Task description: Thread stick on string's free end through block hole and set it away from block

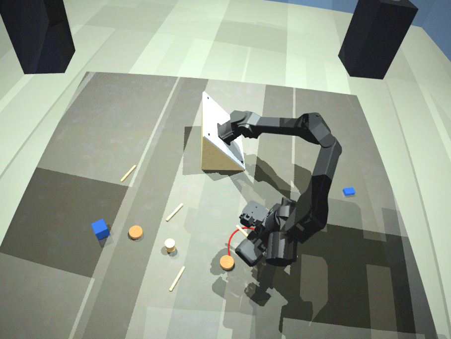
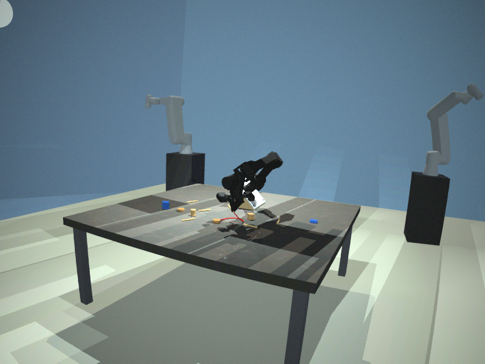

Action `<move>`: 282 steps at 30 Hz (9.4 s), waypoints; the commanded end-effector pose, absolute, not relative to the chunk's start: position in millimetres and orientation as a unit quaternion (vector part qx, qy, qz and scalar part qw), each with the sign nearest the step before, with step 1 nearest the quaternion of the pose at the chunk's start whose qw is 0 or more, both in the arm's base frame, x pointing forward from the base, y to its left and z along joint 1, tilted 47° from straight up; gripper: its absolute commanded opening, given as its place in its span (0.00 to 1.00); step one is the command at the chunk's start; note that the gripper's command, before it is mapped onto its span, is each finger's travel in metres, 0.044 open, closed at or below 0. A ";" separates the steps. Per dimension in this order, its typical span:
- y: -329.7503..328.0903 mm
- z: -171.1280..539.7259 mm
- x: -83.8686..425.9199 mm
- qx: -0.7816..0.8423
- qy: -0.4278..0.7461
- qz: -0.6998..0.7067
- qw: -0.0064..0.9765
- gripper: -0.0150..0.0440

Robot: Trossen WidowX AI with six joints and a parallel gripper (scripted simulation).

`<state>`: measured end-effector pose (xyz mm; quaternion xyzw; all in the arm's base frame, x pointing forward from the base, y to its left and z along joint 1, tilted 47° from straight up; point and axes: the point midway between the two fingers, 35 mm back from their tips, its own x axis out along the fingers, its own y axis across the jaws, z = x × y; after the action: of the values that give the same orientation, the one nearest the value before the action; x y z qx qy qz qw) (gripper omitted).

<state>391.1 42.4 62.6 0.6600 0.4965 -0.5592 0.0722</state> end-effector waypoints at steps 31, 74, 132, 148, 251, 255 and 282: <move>66.9 91.5 414.1 0.683 0.491 -0.537 0.059 0.25; 99.6 128.6 433.8 0.704 0.492 -0.511 0.038 0.25; 146.4 183.1 447.1 0.722 0.503 -0.475 0.003 0.25; 155.0 192.2 447.0 0.725 0.506 -0.467 -0.005 0.25; 175.0 144.5 373.4 0.723 0.506 -0.471 -0.005 0.25; 172.7 141.6 370.1 0.722 0.506 -0.471 -0.005 0.25; 157.7 122.0 345.4 0.722 0.506 -0.472 -0.006 0.25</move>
<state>349.6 159.4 124.9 0.7233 0.5044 -0.4717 -0.0039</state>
